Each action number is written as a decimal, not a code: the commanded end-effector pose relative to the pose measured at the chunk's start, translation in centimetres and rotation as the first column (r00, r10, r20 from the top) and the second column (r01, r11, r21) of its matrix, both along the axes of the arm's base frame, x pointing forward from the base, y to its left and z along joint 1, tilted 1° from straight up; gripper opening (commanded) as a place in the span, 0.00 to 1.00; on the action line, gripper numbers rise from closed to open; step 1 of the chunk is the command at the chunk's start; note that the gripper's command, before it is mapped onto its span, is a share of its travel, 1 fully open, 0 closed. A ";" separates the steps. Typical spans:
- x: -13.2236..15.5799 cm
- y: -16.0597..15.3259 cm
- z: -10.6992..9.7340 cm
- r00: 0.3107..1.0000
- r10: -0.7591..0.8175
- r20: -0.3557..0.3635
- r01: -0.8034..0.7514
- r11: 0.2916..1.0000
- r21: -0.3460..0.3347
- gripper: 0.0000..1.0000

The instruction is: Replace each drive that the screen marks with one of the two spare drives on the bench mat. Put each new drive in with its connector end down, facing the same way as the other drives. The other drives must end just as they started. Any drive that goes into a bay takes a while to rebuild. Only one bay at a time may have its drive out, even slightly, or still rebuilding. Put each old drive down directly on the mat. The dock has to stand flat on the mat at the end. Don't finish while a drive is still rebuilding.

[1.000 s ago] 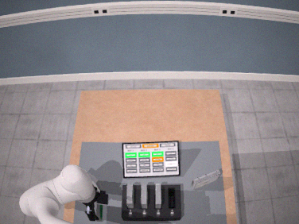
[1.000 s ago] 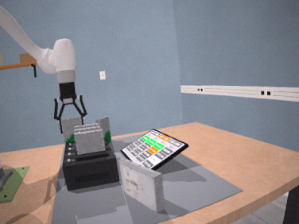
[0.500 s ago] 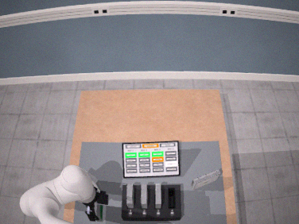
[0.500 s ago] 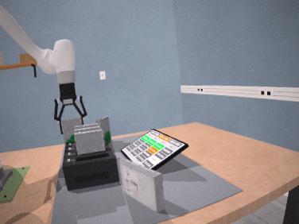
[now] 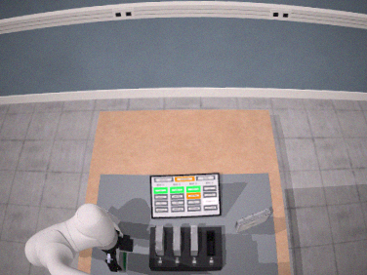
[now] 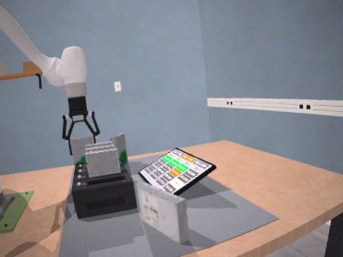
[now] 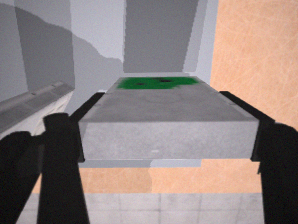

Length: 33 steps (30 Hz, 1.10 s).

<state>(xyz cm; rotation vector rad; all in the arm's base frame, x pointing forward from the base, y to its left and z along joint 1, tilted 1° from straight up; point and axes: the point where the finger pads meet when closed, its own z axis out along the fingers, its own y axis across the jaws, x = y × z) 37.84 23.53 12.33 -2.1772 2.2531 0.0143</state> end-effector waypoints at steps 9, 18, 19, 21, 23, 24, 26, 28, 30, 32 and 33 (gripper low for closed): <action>0.0 0.0 -0.5 1.000 0.000 0.001 0.000 1.000 0.001 0.10; 0.0 0.0 -0.9 1.000 0.000 0.001 0.000 1.000 0.001 0.10; 0.0 0.0 -0.9 1.000 0.000 0.001 0.000 1.000 0.001 0.10; 0.0 0.0 -1.0 1.000 0.000 0.001 0.000 1.000 0.001 0.10; 0.0 0.0 -1.1 1.000 0.000 0.001 0.000 1.000 0.001 0.10; 0.0 0.0 -1.1 1.000 0.000 0.001 0.000 1.000 0.001 0.10; 0.0 0.0 -1.2 1.000 0.000 0.001 0.000 1.000 0.001 0.10; 0.0 0.0 -1.2 1.000 0.000 0.001 0.000 1.000 0.001 0.10; 0.0 0.0 -1.3 1.000 0.000 0.001 0.000 1.000 0.001 0.10; 0.0 0.0 -1.4 1.000 0.000 0.001 0.000 1.000 0.001 0.10; 0.0 0.0 -1.4 1.000 0.000 0.001 0.000 1.000 0.001 0.10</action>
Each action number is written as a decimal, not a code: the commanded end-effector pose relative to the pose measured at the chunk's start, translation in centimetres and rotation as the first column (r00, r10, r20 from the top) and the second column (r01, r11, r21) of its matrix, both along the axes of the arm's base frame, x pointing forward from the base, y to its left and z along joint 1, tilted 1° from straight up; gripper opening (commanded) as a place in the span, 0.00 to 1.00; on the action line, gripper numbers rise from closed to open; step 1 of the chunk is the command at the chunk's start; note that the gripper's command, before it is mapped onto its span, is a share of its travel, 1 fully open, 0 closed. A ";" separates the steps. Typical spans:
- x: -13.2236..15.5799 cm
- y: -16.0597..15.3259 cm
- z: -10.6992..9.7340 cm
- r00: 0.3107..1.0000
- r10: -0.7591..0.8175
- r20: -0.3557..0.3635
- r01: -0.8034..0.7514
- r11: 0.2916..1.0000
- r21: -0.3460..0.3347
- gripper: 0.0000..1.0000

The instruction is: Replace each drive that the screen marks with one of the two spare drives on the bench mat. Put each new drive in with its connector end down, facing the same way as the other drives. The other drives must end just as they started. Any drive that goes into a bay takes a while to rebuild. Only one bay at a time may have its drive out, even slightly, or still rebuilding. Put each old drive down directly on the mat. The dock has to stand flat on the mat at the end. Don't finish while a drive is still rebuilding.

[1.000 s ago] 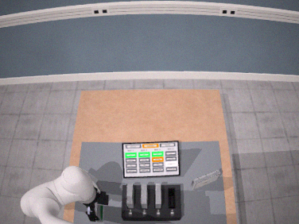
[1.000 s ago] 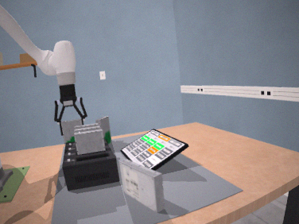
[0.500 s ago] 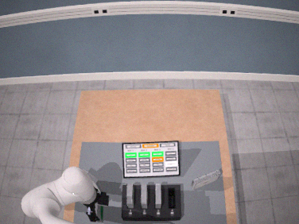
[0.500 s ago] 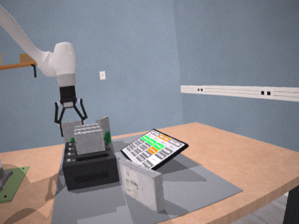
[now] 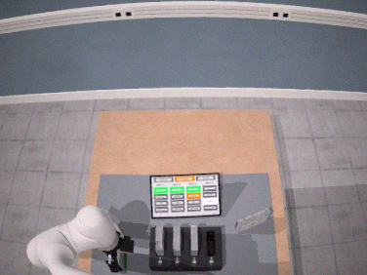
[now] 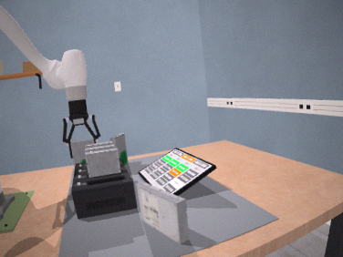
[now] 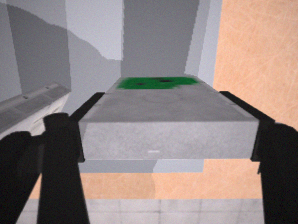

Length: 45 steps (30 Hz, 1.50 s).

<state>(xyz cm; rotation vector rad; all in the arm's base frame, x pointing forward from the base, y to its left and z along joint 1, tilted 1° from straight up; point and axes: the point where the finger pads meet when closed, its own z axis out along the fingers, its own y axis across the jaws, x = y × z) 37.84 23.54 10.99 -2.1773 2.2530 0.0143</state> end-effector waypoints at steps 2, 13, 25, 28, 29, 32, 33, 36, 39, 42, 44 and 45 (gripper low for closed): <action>0.0 0.0 -0.1 1.000 0.000 0.001 0.000 1.000 0.001 0.10; 0.0 0.0 -0.2 1.000 0.000 0.001 0.000 1.000 0.001 0.10; 0.0 0.0 -0.2 1.000 0.000 0.001 0.000 1.000 0.001 0.10; 0.0 0.0 -0.2 1.000 0.000 0.001 0.000 1.000 0.001 0.10; 0.0 0.0 -0.2 1.000 0.000 0.001 0.000 1.000 0.001 0.10; 0.0 0.0 -0.2 1.000 0.000 0.001 0.000 1.000 0.001 0.10; 0.0 0.0 -0.2 1.000 0.000 0.001 0.000 1.000 0.001 0.10; 0.0 0.0 -0.2 1.000 0.000 0.001 0.000 1.000 0.001 0.89; 0.0 0.0 -0.2 1.000 0.000 0.001 0.000 1.000 0.001 0.89; 0.0 0.0 -0.2 1.000 0.000 0.001 0.000 1.000 0.001 0.89; 0.0 0.0 -0.2 1.000 0.000 0.001 0.000 1.000 0.001 0.89; 0.0 0.0 -0.2 1.000 0.000 0.001 0.000 1.000 0.001 0.89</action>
